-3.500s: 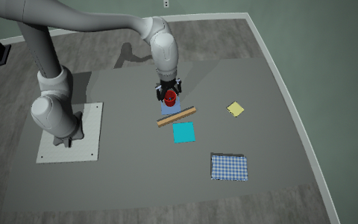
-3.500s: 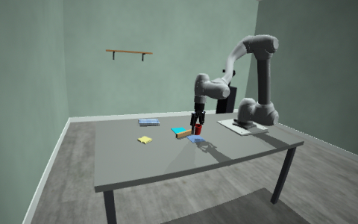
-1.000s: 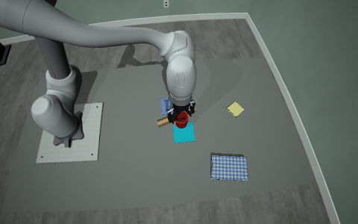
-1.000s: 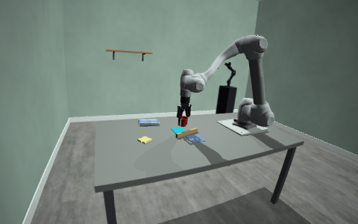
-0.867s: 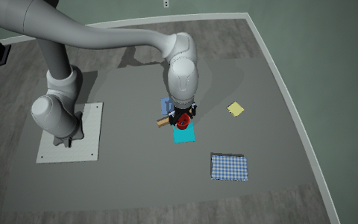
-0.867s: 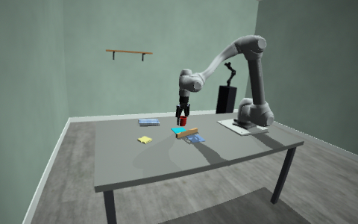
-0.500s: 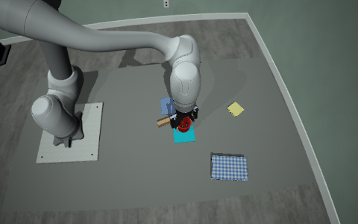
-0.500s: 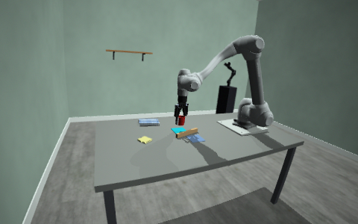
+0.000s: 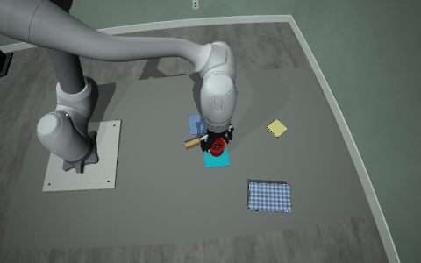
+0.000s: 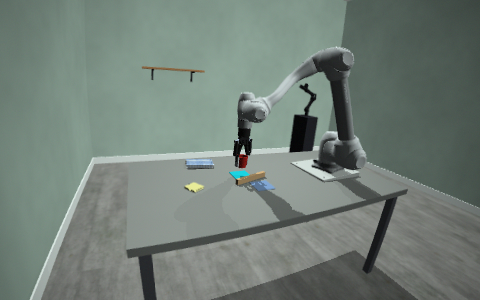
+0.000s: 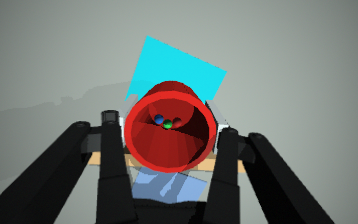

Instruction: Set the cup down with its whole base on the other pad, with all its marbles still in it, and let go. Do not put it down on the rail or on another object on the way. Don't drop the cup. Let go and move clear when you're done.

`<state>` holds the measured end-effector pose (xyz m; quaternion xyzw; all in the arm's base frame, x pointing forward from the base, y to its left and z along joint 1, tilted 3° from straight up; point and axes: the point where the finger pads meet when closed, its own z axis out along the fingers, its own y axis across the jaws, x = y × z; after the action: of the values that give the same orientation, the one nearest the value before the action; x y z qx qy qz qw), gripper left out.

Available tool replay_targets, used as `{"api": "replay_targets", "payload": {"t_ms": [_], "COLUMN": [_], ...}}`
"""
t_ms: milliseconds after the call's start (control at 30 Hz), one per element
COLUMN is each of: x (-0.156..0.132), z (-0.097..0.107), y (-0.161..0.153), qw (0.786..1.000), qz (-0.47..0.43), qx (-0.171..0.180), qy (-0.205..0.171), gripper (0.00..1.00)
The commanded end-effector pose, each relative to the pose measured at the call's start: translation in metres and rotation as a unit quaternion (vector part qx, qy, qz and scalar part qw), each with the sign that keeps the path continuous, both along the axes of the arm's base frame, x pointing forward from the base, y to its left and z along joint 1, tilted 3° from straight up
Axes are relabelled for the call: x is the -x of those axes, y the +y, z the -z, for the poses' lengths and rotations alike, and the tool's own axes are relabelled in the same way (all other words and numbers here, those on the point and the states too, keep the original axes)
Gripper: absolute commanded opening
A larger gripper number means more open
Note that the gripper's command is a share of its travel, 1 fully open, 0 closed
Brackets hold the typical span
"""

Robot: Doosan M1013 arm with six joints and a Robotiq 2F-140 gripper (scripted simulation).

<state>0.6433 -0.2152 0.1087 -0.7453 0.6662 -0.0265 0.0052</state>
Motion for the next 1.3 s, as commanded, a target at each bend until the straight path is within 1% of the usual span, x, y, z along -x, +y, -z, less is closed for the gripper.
{"api": "replay_targets", "payload": {"t_ms": [0, 167, 400, 467, 800, 967, 1267], "x": [0.0, 0.0, -0.001, -0.001, -0.002, -0.002, -0.002], "z": [0.0, 0.005, 0.02, 0.02, 0.04, 0.044, 0.044], "y": [0.0, -0.001, -0.002, -0.002, -0.005, -0.005, -0.005], "qw": [1.0, 1.0, 1.0, 1.0, 1.0, 1.0, 1.0], "qz": [0.0, 0.0, 0.0, 0.0, 0.0, 0.0, 0.0], "qx": [0.0, 0.0, 0.0, 0.0, 0.0, 0.0, 0.0], "qy": [0.0, 0.0, 0.0, 0.0, 0.0, 0.0, 0.0], "gripper": [0.49, 0.49, 0.49, 0.49, 0.49, 0.49, 0.49]}}
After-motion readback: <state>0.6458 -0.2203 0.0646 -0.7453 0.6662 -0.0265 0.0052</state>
